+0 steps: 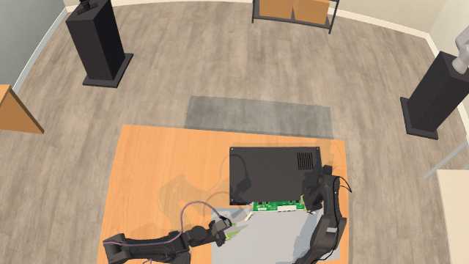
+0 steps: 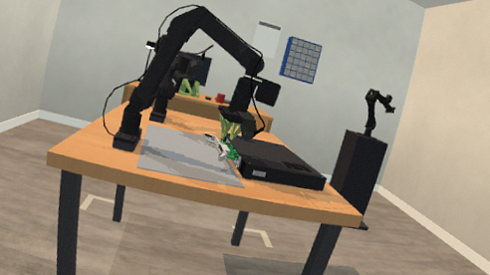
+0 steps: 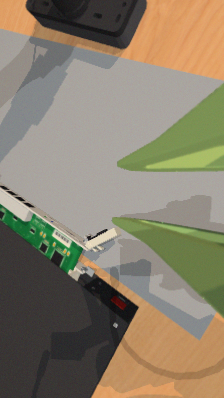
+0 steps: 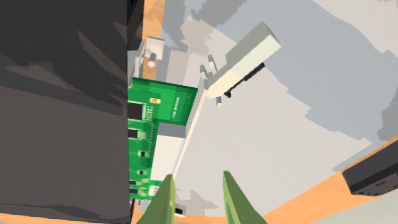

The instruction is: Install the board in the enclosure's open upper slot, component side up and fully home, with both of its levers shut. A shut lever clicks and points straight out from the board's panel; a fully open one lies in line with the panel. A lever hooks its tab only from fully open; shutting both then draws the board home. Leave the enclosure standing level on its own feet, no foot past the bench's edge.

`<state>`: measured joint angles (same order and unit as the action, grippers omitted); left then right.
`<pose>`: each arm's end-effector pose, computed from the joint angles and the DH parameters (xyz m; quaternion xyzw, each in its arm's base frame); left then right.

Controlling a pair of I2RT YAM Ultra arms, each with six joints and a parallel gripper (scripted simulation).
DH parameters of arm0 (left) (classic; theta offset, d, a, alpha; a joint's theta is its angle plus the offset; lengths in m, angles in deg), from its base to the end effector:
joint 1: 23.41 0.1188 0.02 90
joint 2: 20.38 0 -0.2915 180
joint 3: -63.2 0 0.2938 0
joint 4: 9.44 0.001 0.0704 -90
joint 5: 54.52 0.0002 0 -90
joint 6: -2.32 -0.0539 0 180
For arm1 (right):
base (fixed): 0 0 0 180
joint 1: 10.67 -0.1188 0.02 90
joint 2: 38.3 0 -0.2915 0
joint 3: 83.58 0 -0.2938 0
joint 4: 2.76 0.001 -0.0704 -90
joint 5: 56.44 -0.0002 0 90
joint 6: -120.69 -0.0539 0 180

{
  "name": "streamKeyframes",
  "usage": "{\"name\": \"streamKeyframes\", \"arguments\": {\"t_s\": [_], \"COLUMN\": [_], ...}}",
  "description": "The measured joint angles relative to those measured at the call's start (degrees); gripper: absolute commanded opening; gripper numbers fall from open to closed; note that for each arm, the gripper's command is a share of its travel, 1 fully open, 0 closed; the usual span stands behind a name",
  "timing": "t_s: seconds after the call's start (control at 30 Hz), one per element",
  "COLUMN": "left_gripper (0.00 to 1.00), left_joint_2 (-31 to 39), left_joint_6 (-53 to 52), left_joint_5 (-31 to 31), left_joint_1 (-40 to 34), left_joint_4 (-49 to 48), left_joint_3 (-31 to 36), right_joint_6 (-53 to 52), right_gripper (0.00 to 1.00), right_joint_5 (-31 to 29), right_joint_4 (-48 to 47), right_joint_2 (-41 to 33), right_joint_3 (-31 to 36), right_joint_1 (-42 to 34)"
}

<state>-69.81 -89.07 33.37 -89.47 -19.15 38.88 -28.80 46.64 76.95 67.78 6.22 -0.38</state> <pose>0.0905 -0.1964 0.1824 0.4323 0.6677 -0.3117 0.5198 0.3675 -0.0533 0.1962 -0.5722 -0.8108 -0.0833 0.0914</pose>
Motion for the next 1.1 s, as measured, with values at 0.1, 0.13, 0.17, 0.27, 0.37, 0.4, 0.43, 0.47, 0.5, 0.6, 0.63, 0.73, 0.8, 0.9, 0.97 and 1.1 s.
{"name": "streamKeyframes", "arguments": {"t_s": [0.1, 0.13, 0.17, 0.27, 0.37, 0.4, 0.43, 0.47, 0.5, 0.6, 0.63, 0.73, 0.8, 0.9, 0.97, 1.1], "left_gripper": [0.32, 0.32, 0.32, 0.32, 0.32, 0.32, 0.32, 0.32, 0.32, 0.32, 0.32, 0.32, 0.32, 0.32, 0.32, 0.32], "left_joint_2": [-2.3, -3.5, -5.0, -9.6, -14.1, -15.5, -16.9, -18.2, -19.7, -23.5, -24.1, -27.3, -30.4, -34.8, -37.4, -42.0], "left_joint_6": [1.1, 1.5, 2.0, 3.5, 5.1, 5.6, 6.1, 6.7, 7.3, 8.8, 9.2, 10.8, 12.0, 13.6, 14.6, 16.6], "left_joint_5": [-2.0, -2.6, -3.2, -4.8, -6.0, -6.4, -6.7, -7.0, -7.2, -7.5, -7.5, -7.5, -7.4, -7.1, -6.8, -6.0], "left_joint_1": [0.1, 0.1, 0.2, 0.7, 1.2, 1.4, 1.5, 1.7, 1.9, 2.3, 2.4, 2.7, 3.1, 3.6, 3.9, 4.5], "left_joint_4": [3.7, 5.1, 6.5, 10.6, 14.7, 16.1, 17.4, 18.9, 20.5, 24.1, 25.4, 30.3, 33.4, 37.7, 40.7, 46.5], "left_joint_3": [-2.7, -4.0, -5.4, -10.1, -15.1, -16.7, -18.3, -19.9, -21.6, -25.8, -26.6, -30.4, -33.8, -38.8, -41.7, -47.2], "right_joint_6": [4.5, 6.2, 8.1, 13.9, 19.8, 21.8, 23.8, 26.0, 28.2, 34.1, 35.9, 42.2, 47.0, 54.2, 59.0, 68.7], "right_gripper": [0.32, 0.32, 0.32, 0.32, 0.32, 0.32, 0.32, 0.32, 0.32, 0.32, 0.32, 0.32, 0.32, 0.32, 0.32, 0.32], "right_joint_5": [-3.0, -3.9, -4.9, -7.4, -9.6, -10.2, -10.8, -11.4, -12.1, -13.6, -13.9, -15.0, -15.7, -16.4, -16.9, -17.5], "right_joint_4": [0.1, 0.1, 0.1, 0.1, 0.1, 0.1, 0.1, 0.1, 0.1, 0.1, 0.0, -0.2, -0.4, -0.8, -1.0, -1.7], "right_joint_2": [0.0, 0.0, 0.0, 0.0, 0.0, 0.0, 0.0, 0.0, 0.0, -0.2, -0.4, -1.1, -1.4, -1.8, -2.0, -2.5], "right_joint_3": [0.4, 0.6, 0.8, 1.4, 1.9, 2.1, 2.3, 2.4, 2.6, 3.1, 3.3, 3.7, 4.1, 4.7, 5.2, 6.0], "right_joint_1": [0.1, 0.1, 0.2, 0.3, 0.4, 0.4, 0.5, 0.5, 0.6, 0.7, 0.8, 0.9, 1.0, 1.3, 1.4, 1.7]}}
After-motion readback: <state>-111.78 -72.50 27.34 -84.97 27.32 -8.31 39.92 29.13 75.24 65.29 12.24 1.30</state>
